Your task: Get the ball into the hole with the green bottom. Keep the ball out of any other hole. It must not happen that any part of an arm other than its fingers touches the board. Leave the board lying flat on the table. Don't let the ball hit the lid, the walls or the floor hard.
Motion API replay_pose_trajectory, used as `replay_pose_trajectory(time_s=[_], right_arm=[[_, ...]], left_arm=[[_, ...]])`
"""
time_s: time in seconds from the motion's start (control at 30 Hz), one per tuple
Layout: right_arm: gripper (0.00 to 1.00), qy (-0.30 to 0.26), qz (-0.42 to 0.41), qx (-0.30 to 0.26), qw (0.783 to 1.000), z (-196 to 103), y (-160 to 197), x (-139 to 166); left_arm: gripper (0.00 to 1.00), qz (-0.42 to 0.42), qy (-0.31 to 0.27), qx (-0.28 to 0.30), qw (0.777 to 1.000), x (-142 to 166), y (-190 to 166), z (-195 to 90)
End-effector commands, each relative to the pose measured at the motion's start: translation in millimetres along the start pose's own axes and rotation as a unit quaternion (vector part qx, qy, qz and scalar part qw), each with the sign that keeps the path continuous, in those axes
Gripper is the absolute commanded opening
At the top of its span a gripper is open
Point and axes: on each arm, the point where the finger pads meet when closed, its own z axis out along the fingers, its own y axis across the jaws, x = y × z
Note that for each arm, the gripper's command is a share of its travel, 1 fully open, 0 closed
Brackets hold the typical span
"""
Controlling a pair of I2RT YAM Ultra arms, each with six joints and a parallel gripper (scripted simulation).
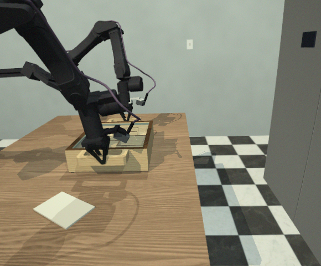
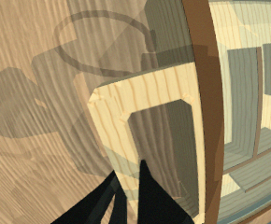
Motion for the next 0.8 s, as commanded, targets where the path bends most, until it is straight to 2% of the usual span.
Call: replay_pose_trajectory(time_s=[0.0,0.1,0.13,0.17,0.2,0.23,0.3,0.37,0.43,0.5,0.53,0.57,0.67,0.7,0.73,0.77], right_arm=[[0.00,-0.022,0.025,0.056,0.998,-19,-41,-27],[0.00,-0.024,0.022,0.059,0.998,-19,-42,-28],[0.00,-0.013,0.017,0.049,0.999,-14,-38,-20],[0.00,-0.020,0.021,0.038,0.999,-15,-39,-27],[0.00,-0.015,0.015,0.034,0.999,-8,-37,-10],[0.00,-0.022,0.017,0.029,0.999,-7,-37,-14],[0.00,-0.027,0.017,0.018,0.999,-4,-36,-14],[0.00,-0.017,0.020,0.034,0.999,-8,-42,-19],[0.00,-0.040,0.020,0.026,0.999,-3,-40,-16],[0.00,-0.009,0.025,0.039,0.999,-8,-45,-16],[0.00,-0.028,0.029,0.051,0.998,-12,-47,-26],[0.00,-0.025,0.029,0.054,0.998,-14,-46,-26],[0.00,-0.025,0.021,0.043,0.999,-13,-42,-25],[0.00,0.005,0.020,0.061,0.998,-14,-43,-15],[0.00,-0.019,0.026,0.064,0.997,-19,-44,-27],[0.00,-0.012,0.024,0.068,0.997,-21,-43,-25]], left_arm=[[0.00,-0.004,0.055,-0.079,0.995,36,59,18],[0.00,-0.004,0.051,-0.075,0.996,33,57,19],[0.00,-0.005,0.051,-0.083,0.995,30,56,13],[0.00,-0.013,0.057,-0.097,0.994,31,60,12],[0.00,-0.011,0.055,-0.102,0.993,36,60,11],[0.00,-0.011,0.052,-0.106,0.993,35,58,9],[0.00,-0.016,0.029,-0.110,0.993,22,56,-7],[0.00,-0.015,0.017,-0.104,0.994,17,53,-8],[0.00,-0.009,0.004,-0.105,0.994,14,52,-9],[0.00,-0.005,0.028,-0.092,0.995,17,51,-6],[0.00,-0.003,0.016,-0.081,0.997,17,52,-2],[0.00,0.002,0.037,-0.081,0.996,29,53,10],[0.00,-0.002,0.041,-0.092,0.995,30,55,8],[0.00,-0.001,0.037,-0.069,0.997,13,50,7],[0.00,-0.002,0.017,-0.066,0.998,6,51,11],[0.00,-0.002,0.024,-0.061,0.998,7,51,12]])
